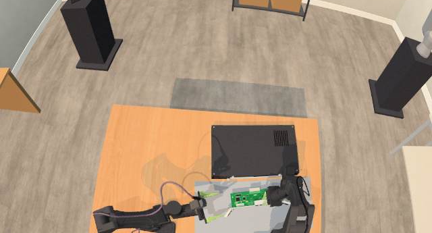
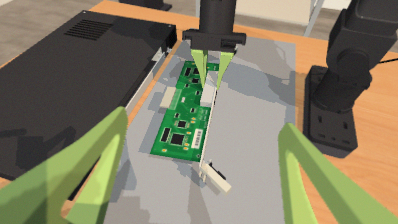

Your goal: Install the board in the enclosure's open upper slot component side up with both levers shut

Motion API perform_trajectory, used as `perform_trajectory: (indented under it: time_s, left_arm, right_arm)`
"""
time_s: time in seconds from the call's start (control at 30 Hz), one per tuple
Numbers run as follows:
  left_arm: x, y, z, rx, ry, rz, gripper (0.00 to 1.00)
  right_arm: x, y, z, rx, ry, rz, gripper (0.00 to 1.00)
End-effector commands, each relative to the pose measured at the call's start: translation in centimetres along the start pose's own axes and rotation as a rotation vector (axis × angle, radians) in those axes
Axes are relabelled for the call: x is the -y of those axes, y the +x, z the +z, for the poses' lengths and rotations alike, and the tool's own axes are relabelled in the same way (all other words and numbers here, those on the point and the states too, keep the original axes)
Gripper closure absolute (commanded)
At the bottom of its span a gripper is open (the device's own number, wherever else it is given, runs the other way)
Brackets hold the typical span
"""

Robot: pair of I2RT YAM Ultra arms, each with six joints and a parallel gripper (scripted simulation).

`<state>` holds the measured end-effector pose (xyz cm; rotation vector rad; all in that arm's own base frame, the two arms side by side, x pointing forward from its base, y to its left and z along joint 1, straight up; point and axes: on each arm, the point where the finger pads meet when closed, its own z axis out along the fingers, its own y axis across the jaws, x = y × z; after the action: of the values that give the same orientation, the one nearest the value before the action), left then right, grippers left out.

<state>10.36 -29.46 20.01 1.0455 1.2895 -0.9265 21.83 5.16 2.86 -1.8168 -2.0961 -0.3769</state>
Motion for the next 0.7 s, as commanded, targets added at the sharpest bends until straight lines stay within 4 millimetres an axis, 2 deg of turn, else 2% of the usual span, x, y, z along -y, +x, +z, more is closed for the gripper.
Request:
perform_trajectory:
  time_s: [0.0,0.2,0.23,0.5,0.67]
  left_arm:
    - [-0.2,0.8,-0.4,-0.019,-0.004,-0.003,0.0]
    - [-0.2,0.8,-0.4,-0.019,-0.004,-0.003,0.0]
    - [-0.2,0.8,-0.4,-0.019,-0.004,-0.003,0.0]
    - [-0.2,0.8,-0.4,-0.019,-0.004,-0.003,0.0]
    - [-0.2,0.8,-0.4,-0.019,-0.004,-0.003,0.0]
  right_arm:
    - [-1.1,-0.3,-1.1,-0.013,-0.076,0.069,0.82]
    - [-1.1,-0.4,-1.3,-0.012,-0.083,0.066,0.82]
    - [-1.7,-0.6,-1.4,-0.009,-0.096,0.068,0.82]
    - [-3.1,-0.6,-1.2,-0.012,-0.082,0.069,0.82]
    - [-3.3,-0.5,-1.2,-0.014,-0.073,0.07,0.82]
